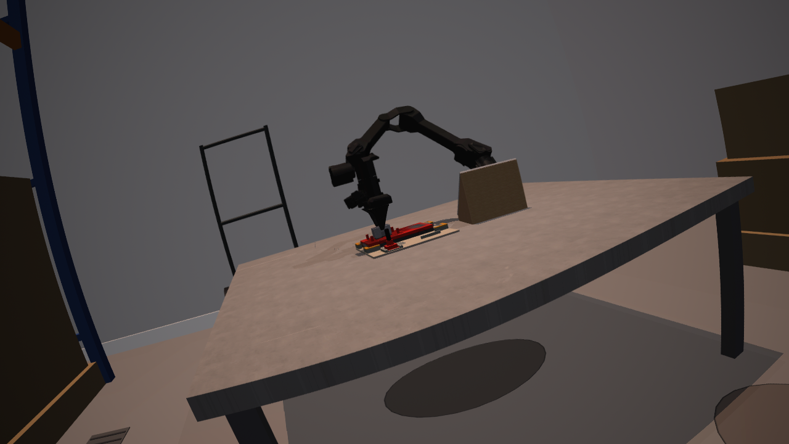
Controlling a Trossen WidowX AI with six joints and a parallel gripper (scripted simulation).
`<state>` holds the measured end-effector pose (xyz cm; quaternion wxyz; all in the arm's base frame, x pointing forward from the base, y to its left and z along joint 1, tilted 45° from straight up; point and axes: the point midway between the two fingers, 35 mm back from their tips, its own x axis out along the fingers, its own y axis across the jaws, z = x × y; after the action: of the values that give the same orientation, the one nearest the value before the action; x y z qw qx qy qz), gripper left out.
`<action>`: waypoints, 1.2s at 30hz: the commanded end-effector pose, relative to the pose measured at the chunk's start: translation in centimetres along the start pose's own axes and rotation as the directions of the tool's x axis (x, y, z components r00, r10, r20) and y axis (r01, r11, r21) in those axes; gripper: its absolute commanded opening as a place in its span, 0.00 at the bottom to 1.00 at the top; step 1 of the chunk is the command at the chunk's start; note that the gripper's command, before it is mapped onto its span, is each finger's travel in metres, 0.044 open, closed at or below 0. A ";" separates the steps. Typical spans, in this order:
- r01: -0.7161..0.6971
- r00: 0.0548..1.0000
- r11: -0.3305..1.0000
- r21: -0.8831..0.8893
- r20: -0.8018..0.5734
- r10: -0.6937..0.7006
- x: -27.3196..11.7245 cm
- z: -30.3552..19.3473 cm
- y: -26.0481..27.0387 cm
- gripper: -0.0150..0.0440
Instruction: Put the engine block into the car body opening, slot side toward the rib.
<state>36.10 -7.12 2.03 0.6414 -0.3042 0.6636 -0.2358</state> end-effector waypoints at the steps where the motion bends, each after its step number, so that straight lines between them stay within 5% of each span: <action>1: 0.004 1.000 1.000 -0.004 -0.001 -0.004 0.1 0.0 0.0 0.52; 36: 0.004 1.000 1.000 -0.004 -0.001 -0.004 0.5 0.0 0.0 0.52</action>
<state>36.08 -7.42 1.75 0.6415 -0.3043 0.6636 -0.2359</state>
